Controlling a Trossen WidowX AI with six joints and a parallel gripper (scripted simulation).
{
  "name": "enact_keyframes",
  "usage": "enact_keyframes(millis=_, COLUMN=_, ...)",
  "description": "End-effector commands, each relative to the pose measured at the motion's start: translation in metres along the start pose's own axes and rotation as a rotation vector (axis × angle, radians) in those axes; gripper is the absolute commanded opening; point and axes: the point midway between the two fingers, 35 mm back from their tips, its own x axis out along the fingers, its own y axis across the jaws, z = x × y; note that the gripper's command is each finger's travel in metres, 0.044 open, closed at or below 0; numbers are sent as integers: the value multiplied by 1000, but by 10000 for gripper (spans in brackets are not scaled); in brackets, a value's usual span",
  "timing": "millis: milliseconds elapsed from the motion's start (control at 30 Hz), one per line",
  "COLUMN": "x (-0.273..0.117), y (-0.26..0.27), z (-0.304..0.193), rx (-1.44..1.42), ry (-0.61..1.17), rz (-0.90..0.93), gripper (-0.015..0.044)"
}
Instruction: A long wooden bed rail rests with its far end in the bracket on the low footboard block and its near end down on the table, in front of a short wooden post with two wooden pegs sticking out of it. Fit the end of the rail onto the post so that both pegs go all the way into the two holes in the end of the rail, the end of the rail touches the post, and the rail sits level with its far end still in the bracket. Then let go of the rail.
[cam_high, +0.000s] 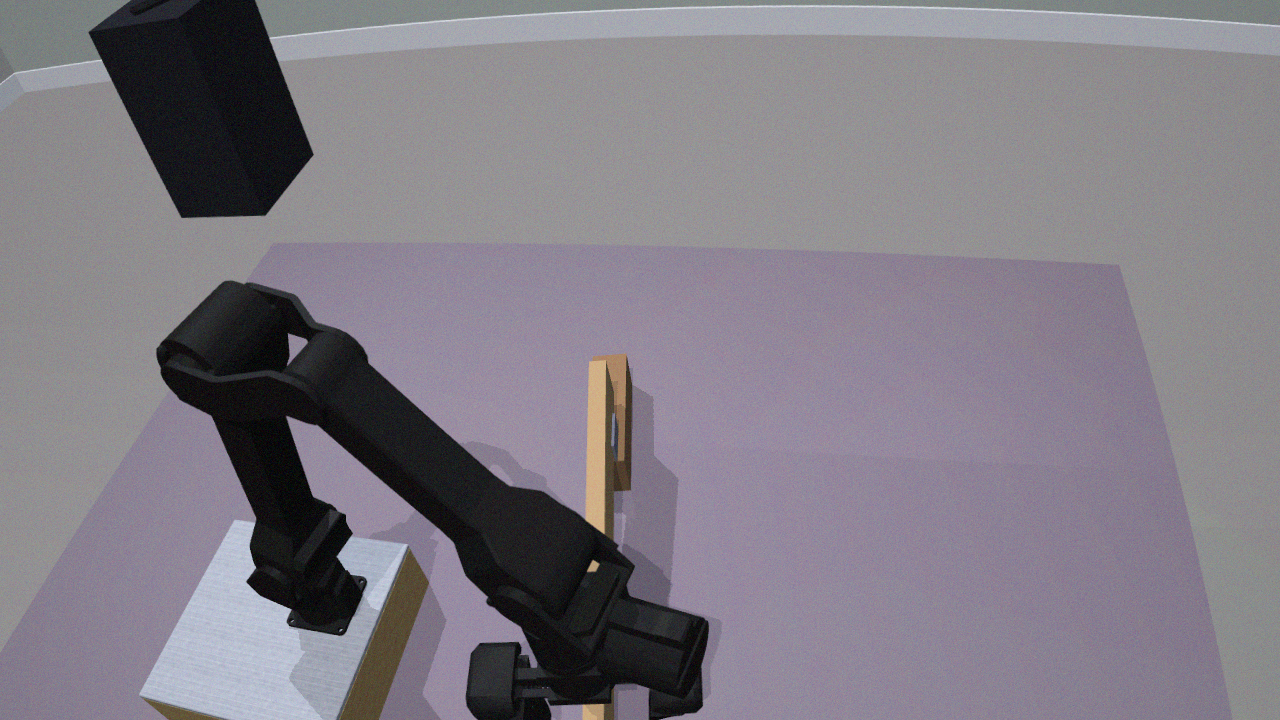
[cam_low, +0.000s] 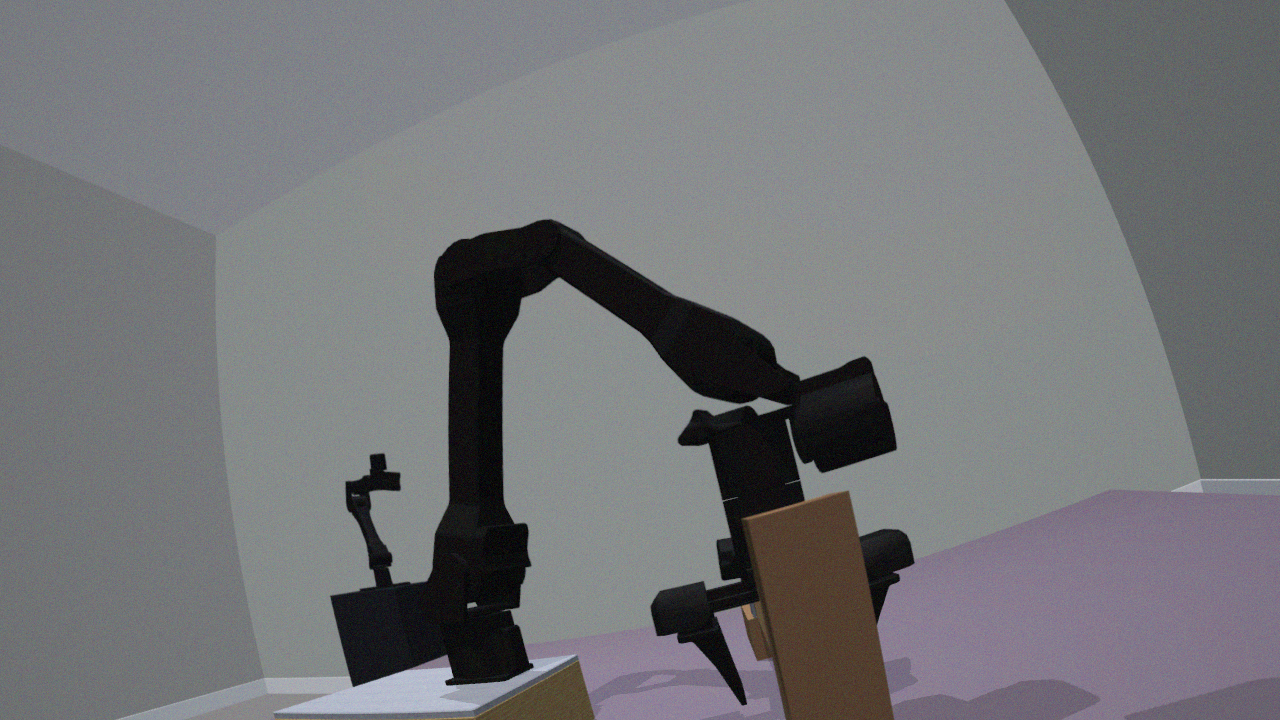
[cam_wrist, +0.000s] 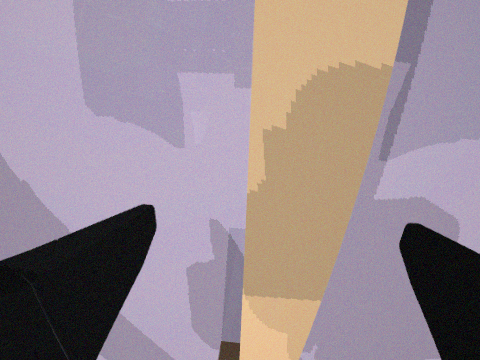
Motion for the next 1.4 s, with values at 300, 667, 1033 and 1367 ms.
enact_keyframes(millis=300, x=14, y=1, z=2, rx=4, ry=-6, rz=0, gripper=387)
enact_keyframes(millis=667, x=14, y=1, z=2, rx=4, ry=-6, rz=0, gripper=99)
enact_keyframes(millis=1033, x=14, y=1, z=2, rx=4, ry=-6, rz=0, gripper=0)
enact_keyframes(millis=1367, x=14, y=1, z=1, rx=4, ry=-6, rz=0, gripper=0)
